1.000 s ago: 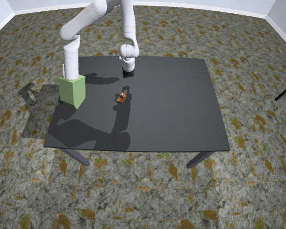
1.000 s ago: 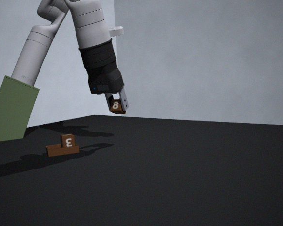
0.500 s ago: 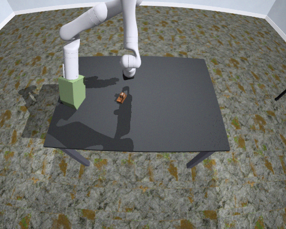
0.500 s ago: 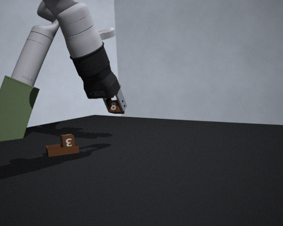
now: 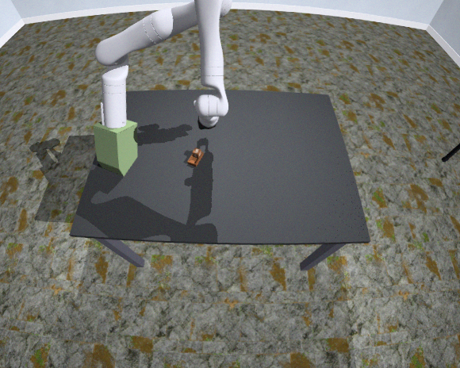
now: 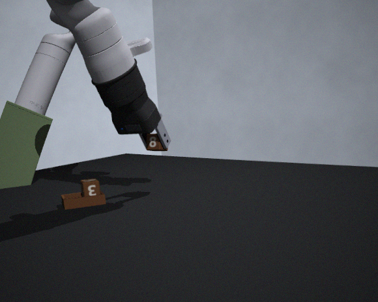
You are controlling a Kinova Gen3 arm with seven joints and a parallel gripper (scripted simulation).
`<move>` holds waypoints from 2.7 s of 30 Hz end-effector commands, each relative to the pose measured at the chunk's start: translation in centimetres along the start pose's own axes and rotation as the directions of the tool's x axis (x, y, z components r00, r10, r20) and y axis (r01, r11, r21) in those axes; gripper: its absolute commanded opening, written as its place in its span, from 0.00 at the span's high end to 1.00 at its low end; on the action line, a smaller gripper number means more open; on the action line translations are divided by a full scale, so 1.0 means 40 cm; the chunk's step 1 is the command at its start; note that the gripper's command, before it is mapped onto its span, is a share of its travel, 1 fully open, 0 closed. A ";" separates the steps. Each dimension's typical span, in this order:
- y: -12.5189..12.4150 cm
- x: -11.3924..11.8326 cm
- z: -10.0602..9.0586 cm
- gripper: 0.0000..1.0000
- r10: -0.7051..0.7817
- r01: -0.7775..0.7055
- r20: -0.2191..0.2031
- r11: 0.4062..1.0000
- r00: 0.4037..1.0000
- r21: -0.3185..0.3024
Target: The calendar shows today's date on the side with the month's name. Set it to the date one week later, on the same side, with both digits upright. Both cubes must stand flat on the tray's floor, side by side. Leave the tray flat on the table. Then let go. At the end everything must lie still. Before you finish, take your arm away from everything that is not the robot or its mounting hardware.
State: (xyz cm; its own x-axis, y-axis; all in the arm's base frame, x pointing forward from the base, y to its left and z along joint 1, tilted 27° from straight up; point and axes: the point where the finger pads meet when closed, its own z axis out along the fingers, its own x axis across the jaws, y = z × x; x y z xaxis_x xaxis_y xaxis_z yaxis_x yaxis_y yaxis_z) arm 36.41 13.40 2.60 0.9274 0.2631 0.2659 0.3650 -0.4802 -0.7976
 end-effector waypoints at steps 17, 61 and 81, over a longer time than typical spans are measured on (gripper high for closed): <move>0.022 -0.009 -0.002 0.43 0.011 -0.010 -0.003 0.981 1.000 0.194; 0.054 -0.009 0.046 0.43 0.011 -0.010 -0.003 0.981 1.000 0.194; 0.096 -0.009 0.109 0.43 0.011 -0.010 -0.003 0.981 1.000 0.194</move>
State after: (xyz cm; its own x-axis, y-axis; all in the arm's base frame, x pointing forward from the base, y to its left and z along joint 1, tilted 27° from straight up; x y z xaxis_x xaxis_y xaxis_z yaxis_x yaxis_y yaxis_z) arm 37.19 14.98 -2.66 0.9310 0.2552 0.2611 0.3350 -0.3130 -0.8887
